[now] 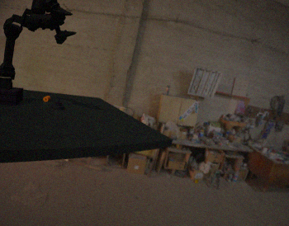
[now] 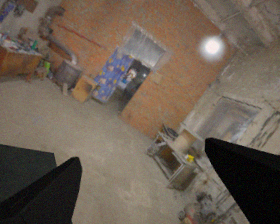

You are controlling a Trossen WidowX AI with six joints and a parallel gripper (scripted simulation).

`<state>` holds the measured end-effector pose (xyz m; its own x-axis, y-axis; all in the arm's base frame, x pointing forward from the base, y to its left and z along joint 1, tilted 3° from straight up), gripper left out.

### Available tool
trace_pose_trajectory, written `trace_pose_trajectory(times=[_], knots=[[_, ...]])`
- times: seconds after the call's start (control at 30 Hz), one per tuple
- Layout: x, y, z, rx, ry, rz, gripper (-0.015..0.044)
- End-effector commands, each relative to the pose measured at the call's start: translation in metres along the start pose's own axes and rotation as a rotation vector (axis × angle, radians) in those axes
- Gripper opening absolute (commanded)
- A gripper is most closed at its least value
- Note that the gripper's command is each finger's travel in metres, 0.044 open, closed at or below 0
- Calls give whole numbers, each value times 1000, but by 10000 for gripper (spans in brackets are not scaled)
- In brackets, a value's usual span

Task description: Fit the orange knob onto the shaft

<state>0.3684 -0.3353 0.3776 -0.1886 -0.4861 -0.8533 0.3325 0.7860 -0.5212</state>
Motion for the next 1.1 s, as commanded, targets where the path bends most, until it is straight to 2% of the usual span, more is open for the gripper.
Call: trace_pose_trajectory(times=[0.0,0.03,0.27,0.5,0.77,1.07], knots=[[0,4,1,-9,4,4,426],[1,16,5,-34,14,14,440],[2,152,25,-320,144,76,440],[2,291,0,-621,296,50,440],[8,426,-81,-959,478,-104,440],[32,521,-228,-1314,678,-486,440]])
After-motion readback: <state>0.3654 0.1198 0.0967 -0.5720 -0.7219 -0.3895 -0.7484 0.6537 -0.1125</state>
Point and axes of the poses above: the point midway between the two fingers, 35 mm back from their tips, its own z axis out along the fingers, its own y axis across the jaws, x = y × z, the point moved 2 cm from there along -z, back along the fingers, and after that the axes turned 13 degrees about z, right-handed, at the moved point
